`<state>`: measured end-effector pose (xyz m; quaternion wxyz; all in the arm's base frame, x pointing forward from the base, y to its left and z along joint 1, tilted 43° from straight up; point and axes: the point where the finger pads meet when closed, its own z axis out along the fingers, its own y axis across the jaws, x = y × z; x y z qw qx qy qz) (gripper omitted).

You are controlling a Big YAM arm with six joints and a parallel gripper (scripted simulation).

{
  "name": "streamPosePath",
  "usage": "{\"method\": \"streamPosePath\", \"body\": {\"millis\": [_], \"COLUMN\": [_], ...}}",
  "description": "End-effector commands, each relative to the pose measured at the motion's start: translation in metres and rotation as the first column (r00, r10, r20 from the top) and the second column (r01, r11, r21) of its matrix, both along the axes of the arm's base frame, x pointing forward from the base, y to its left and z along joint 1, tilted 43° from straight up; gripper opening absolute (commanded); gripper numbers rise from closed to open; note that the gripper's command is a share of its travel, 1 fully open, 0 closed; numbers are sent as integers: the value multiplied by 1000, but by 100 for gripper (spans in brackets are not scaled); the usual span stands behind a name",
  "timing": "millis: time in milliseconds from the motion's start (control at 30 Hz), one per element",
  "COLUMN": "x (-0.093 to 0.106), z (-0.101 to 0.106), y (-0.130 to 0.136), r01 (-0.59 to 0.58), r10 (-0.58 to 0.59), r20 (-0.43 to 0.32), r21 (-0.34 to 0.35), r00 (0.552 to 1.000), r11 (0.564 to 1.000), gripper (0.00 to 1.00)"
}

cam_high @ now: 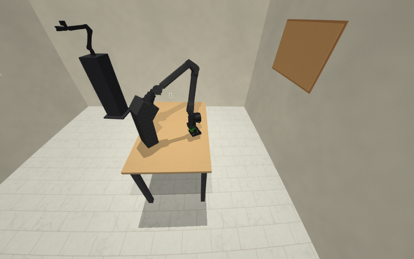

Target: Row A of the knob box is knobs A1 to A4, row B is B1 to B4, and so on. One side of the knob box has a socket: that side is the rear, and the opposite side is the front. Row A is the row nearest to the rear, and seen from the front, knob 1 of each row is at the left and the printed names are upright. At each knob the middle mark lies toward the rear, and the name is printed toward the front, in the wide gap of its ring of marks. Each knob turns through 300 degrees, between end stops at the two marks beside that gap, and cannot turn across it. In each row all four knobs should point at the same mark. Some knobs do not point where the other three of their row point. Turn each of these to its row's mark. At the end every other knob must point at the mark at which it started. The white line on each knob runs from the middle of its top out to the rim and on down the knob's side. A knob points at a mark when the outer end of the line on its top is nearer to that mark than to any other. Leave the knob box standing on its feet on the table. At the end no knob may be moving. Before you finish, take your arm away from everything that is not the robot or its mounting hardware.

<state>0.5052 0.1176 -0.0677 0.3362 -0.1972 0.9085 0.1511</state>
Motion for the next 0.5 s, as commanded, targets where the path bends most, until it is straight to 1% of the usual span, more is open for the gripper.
{"method": "streamPosePath", "body": {"millis": [0, 233, 267, 467], "x": [4, 7, 7, 8], "z": [-4, -7, -8, -10], "y": [8, 9, 5, 10], "r01": [-2, -2, 4, -3], "r10": [2, 2, -4, 3], "r20": [5, 5, 2, 3], "r21": [6, 6, 5, 6], "r00": [1000, 1000, 1000, 1000], "r11": [1000, 1000, 1000, 1000], "gripper": [18, 18, 18, 18]}}
